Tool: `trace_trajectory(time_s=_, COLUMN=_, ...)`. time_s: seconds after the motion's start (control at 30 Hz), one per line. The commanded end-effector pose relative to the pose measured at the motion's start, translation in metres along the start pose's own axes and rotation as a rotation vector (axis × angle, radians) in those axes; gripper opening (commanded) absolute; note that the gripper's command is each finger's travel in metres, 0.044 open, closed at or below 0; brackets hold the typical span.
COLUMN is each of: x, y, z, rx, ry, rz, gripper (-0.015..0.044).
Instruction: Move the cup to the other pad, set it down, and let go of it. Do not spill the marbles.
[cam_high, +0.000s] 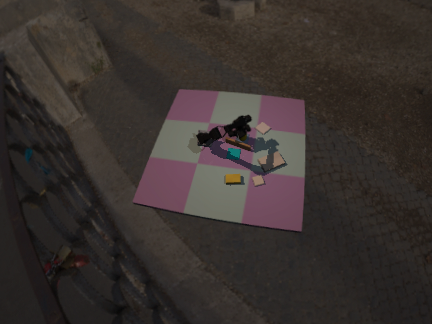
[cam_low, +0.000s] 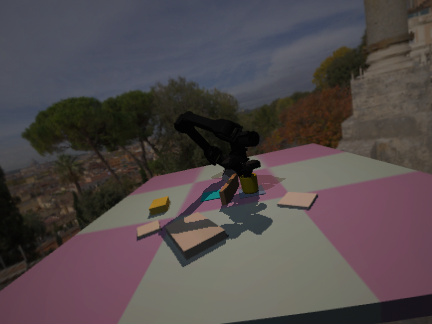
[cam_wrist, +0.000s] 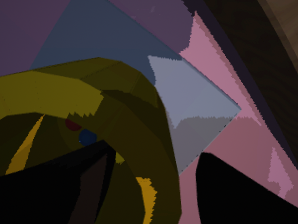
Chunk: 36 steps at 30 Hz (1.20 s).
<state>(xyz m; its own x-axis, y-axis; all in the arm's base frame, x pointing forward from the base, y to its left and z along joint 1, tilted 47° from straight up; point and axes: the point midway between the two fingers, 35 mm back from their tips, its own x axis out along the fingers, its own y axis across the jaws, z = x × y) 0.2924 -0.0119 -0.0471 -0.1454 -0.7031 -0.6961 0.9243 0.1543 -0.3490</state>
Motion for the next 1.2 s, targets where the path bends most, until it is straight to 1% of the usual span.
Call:
trace_trajectory(time_s=0.0, x=0.000, y=0.000, z=0.000, rx=0.000, ry=0.000, rz=0.000, gripper=0.0160)
trace_trajectory(time_s=0.73, x=0.000, y=0.000, z=0.000, rx=0.000, ry=0.000, rz=0.000, gripper=0.0013)
trace_trajectory(time_s=0.77, x=0.000, y=0.000, z=0.000, rx=0.000, ry=0.000, rz=0.000, gripper=0.0000)
trace_trajectory(time_s=0.93, x=-0.008, y=0.001, z=0.000, rx=-0.001, ry=0.000, rz=0.000, gripper=0.0000)
trace_trajectory(time_s=1.17, x=-0.032, y=0.002, z=0.000, rx=-0.004, ry=0.001, rz=0.001, gripper=0.0000)
